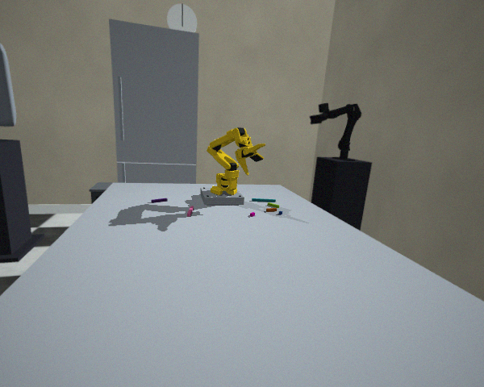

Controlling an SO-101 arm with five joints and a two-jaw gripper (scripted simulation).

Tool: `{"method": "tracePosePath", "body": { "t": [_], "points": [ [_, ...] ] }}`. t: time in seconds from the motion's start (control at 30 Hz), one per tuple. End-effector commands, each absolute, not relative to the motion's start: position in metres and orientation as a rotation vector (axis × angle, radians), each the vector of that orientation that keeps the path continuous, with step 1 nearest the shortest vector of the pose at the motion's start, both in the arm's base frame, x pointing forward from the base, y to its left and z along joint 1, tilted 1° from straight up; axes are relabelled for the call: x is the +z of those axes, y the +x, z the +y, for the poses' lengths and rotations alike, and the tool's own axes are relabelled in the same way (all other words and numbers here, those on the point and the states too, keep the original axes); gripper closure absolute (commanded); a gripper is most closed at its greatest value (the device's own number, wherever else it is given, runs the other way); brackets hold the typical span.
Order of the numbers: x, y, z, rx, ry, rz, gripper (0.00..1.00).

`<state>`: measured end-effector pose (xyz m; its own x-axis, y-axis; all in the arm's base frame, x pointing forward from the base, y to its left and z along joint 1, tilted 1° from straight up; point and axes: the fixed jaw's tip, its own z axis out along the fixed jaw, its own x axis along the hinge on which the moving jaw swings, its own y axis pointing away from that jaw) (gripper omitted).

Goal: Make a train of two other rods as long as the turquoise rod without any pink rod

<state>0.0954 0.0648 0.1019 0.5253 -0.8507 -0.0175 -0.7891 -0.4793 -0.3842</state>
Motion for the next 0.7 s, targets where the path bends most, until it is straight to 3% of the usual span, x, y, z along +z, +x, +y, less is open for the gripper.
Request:
{"method": "tracePosePath", "body": {
  "t": [0.0,0.67],
  "points": [
    [0.099,0.099,0.055,-0.261,-2.387,1.467,0.00],
    [0.099,0.111,0.022,-0.334,-2.146,1.842,0.00]
  ]
}}
